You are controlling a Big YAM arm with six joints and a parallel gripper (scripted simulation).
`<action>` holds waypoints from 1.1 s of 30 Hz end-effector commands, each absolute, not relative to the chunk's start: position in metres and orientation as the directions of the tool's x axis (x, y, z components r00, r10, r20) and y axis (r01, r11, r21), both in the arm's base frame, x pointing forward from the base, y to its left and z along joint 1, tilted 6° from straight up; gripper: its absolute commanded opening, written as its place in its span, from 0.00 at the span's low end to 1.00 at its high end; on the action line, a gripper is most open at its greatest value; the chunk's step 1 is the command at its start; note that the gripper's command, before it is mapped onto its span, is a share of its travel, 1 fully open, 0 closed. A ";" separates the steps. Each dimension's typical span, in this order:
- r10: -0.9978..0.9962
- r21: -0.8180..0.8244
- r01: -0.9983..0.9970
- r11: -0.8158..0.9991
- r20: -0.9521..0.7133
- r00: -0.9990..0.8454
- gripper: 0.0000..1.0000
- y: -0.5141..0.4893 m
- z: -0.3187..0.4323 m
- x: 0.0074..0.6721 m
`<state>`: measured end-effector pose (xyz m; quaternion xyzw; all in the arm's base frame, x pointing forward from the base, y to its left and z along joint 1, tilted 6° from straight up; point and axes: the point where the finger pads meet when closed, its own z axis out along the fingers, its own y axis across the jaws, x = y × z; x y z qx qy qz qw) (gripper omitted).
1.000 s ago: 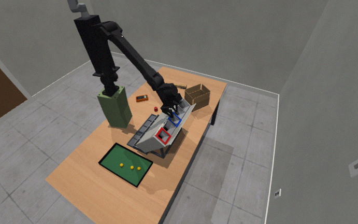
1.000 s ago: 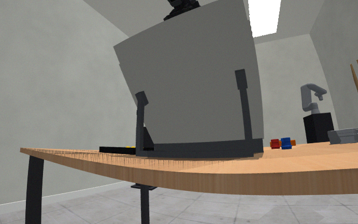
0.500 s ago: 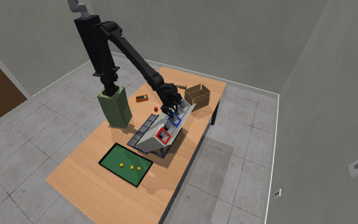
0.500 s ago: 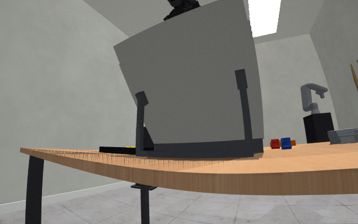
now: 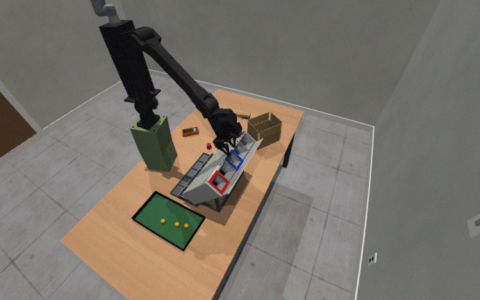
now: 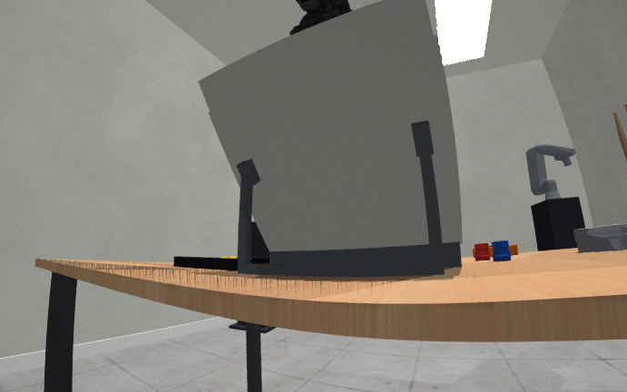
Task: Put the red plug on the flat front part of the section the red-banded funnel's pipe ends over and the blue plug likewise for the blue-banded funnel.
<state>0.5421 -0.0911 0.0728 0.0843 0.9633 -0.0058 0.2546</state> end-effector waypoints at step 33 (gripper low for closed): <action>0.161 0.032 0.167 0.985 -0.494 -0.855 0.59 -0.093 0.098 0.559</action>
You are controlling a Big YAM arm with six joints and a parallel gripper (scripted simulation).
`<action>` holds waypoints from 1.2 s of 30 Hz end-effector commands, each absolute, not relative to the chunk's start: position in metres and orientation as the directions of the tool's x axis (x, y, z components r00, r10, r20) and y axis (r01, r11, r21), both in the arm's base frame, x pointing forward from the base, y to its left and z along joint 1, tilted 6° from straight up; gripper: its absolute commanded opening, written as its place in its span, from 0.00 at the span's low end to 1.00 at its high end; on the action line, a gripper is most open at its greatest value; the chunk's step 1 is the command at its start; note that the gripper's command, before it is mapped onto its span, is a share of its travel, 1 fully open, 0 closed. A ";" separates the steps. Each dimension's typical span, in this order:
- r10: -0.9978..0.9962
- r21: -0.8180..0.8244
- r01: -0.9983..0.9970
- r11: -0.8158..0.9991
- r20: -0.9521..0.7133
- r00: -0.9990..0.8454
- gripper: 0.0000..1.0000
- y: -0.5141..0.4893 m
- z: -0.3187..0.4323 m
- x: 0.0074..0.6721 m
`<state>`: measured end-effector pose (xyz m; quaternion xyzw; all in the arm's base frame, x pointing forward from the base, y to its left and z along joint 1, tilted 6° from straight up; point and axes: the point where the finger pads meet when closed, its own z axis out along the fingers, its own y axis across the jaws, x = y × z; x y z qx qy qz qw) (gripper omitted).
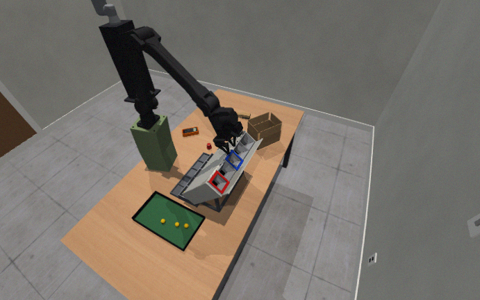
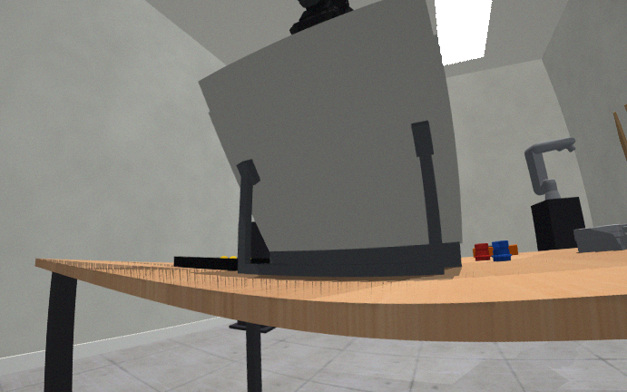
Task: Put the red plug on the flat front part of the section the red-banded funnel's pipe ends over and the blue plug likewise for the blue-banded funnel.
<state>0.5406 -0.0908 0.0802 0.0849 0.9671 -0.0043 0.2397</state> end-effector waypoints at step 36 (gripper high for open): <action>0.160 0.032 0.167 0.985 -0.503 -0.850 0.59 -0.093 0.099 0.559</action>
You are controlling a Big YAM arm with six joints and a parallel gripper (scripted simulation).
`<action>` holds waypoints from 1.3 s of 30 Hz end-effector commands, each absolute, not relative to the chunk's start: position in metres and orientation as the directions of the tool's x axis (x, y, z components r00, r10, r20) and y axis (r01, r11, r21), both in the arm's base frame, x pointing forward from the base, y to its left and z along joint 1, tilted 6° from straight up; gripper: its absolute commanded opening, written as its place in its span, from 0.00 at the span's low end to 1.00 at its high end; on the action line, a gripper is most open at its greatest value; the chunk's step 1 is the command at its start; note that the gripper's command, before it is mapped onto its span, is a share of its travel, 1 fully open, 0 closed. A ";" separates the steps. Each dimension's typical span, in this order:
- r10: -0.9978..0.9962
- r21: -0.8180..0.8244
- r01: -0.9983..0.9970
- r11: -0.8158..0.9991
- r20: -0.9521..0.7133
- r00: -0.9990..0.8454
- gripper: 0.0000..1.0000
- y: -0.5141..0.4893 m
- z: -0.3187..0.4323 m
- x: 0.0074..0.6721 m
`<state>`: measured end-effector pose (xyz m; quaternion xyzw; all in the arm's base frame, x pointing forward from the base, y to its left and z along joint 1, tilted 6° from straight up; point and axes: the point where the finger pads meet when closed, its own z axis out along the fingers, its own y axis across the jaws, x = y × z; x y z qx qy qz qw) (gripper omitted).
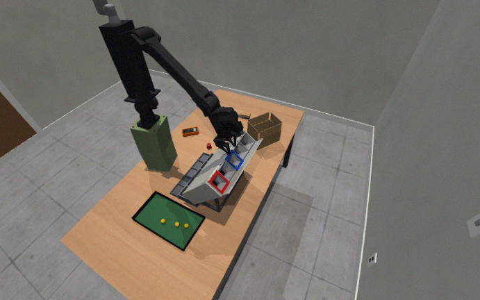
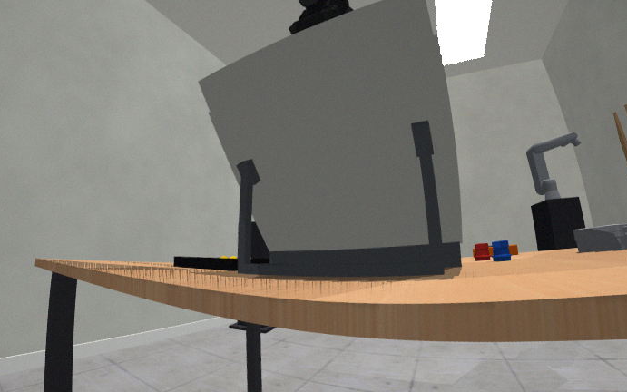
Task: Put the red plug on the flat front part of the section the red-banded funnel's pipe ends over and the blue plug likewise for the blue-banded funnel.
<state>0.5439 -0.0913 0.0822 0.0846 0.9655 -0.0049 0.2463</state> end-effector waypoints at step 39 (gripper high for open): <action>0.152 0.032 0.160 0.987 -0.530 -0.834 0.59 -0.086 0.099 0.517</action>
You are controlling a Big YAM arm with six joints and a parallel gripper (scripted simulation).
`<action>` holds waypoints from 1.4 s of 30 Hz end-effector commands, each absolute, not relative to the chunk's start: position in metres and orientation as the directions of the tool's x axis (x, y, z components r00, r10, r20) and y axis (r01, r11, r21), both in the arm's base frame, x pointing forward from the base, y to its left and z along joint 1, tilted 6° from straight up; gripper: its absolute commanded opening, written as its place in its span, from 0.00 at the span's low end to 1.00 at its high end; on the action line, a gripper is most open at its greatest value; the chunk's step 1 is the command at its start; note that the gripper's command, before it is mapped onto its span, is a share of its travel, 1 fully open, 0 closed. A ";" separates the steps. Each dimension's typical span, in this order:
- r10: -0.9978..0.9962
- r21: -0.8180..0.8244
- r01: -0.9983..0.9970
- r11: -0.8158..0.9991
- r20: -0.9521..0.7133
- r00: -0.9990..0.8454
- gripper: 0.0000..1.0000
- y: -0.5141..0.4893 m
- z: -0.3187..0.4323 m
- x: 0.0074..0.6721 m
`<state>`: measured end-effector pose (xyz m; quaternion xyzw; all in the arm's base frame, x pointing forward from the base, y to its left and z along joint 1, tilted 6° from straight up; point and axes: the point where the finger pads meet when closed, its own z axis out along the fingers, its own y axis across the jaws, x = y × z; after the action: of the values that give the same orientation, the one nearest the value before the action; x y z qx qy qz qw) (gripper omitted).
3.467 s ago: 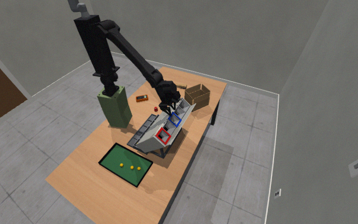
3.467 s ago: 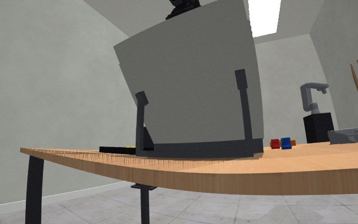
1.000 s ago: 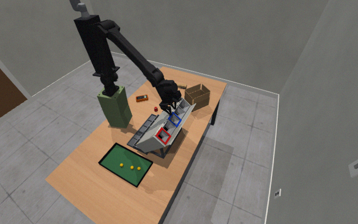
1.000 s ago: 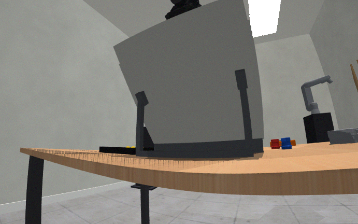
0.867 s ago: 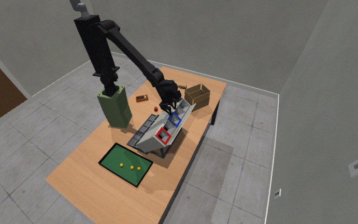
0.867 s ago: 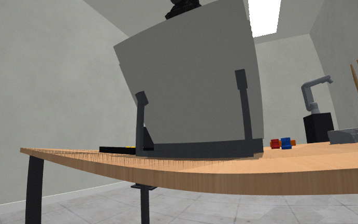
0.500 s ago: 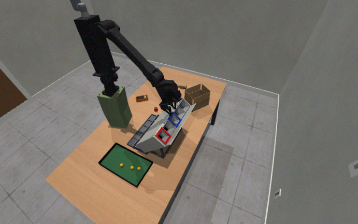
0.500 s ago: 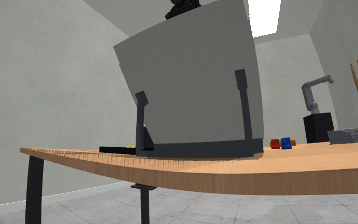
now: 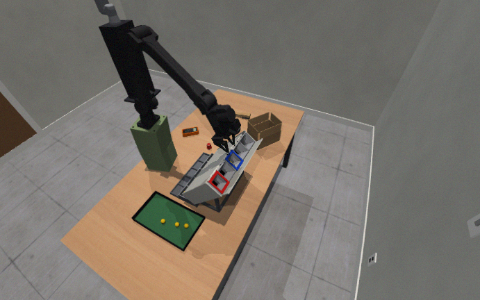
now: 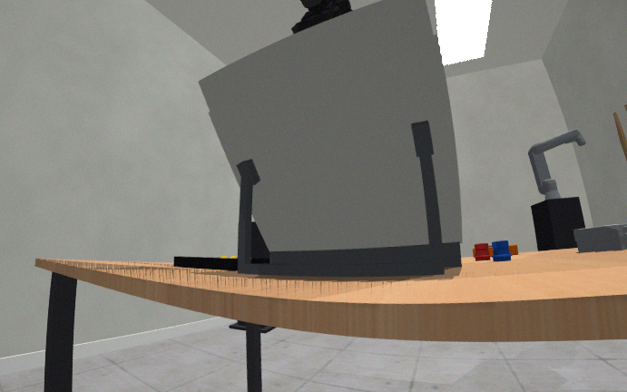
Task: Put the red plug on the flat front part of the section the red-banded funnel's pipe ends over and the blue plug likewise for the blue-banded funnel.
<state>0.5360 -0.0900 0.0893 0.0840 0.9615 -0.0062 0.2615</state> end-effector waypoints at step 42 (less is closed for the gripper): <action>0.163 0.032 0.160 0.987 -0.216 -0.963 0.59 -0.049 -0.013 0.306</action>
<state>0.3190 -0.0514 0.0065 0.0867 0.9859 0.0041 0.1430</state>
